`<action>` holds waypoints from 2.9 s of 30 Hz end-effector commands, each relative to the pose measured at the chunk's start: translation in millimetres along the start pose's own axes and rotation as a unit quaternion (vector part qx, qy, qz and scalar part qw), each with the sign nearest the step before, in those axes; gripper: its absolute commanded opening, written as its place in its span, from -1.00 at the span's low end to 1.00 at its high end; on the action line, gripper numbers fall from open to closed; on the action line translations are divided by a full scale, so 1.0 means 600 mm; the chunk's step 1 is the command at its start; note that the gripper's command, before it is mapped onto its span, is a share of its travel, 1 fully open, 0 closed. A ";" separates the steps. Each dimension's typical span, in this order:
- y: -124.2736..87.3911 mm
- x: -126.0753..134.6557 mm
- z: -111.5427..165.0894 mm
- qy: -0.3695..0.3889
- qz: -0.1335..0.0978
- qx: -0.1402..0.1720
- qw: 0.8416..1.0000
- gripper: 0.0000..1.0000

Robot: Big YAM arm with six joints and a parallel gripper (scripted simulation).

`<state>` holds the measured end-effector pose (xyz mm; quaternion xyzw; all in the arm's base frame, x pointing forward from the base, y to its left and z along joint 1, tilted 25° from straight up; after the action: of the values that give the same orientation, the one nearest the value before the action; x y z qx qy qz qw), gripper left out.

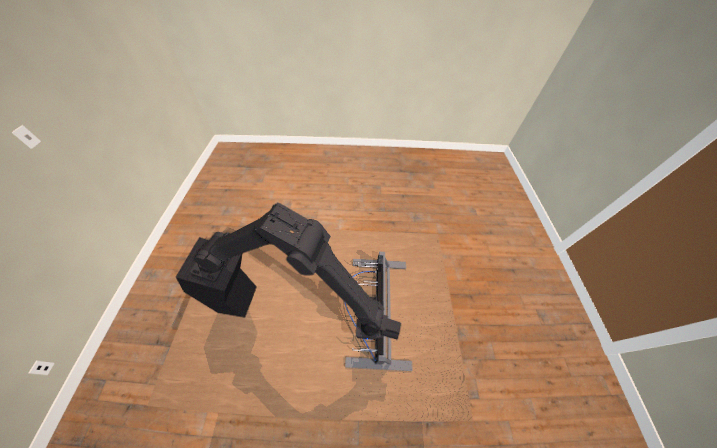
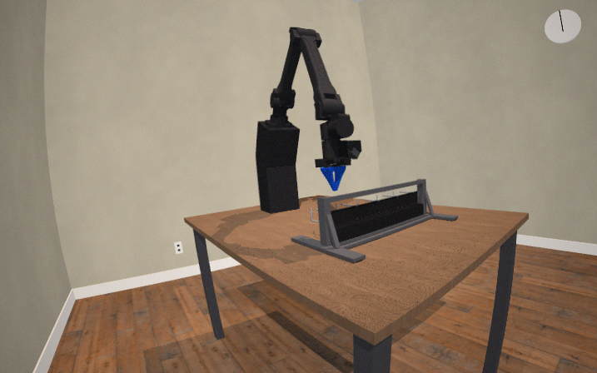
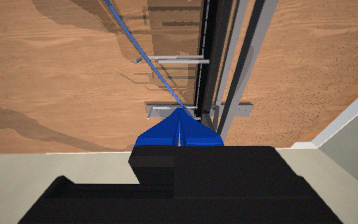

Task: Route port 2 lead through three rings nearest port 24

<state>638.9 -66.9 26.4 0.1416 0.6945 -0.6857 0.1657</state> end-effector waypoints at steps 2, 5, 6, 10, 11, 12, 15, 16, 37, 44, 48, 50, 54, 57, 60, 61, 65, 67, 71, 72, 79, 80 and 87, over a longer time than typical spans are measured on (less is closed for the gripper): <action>-0.027 -0.009 0.018 0.005 0.007 0.002 1.000 -1.00; -0.027 -0.009 0.018 0.005 0.007 0.002 1.000 -1.00; -0.027 -0.009 0.018 0.005 0.007 0.002 1.000 -1.00; -0.027 -0.009 0.018 0.005 0.007 0.002 1.000 -1.00; -0.027 -0.009 0.018 0.005 0.007 0.002 1.000 -1.00; -0.027 -0.009 0.018 0.005 0.007 0.002 1.000 -1.00; -0.027 -0.009 0.018 0.005 0.007 0.002 1.000 -1.00; -0.027 -0.009 0.018 0.005 0.007 0.002 1.000 -1.00; -0.027 -0.009 0.018 0.005 0.007 0.002 1.000 -1.00; -0.027 -0.009 0.018 0.005 0.007 0.002 1.000 -1.00; -0.027 -0.009 0.018 0.005 0.007 0.002 1.000 -1.00; -0.028 -0.009 0.016 0.008 0.009 0.003 1.000 -1.00; -0.019 0.026 -0.116 0.013 0.019 -0.002 1.000 -1.00; 0.000 0.043 -0.123 0.014 0.007 -0.002 1.000 -1.00; -0.017 0.058 -0.175 0.019 0.018 -0.003 1.000 -1.00; -0.016 0.092 -0.226 0.025 0.017 -0.004 1.000 -1.00; -0.018 0.158 -0.304 0.036 0.017 -0.006 0.999 -1.00; -0.021 0.185 -0.333 0.040 0.018 -0.007 0.999 -1.00; -0.024 0.210 -0.356 0.043 0.019 -0.008 0.999 -0.36; -0.023 0.205 -0.334 0.054 0.019 -0.003 0.998 -0.36; -0.006 0.204 -0.336 0.054 0.014 -0.002 0.998 -0.36; -0.006 0.207 -0.339 0.052 0.013 -0.002 0.999 -0.36; -0.008 0.209 -0.352 0.043 0.012 -0.006 0.999 -0.36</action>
<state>506.6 132.7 -29.7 0.1678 0.7011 -0.6800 0.1343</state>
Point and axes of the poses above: the point where the finger pads meet when closed, its own y axis out along the fingers, its own x axis across the jaws, z = x × y, the point moved 3 cm from there along -y, back along the fingers, and after that the axes turned 5 degrees about y, right-handed, at the moved point
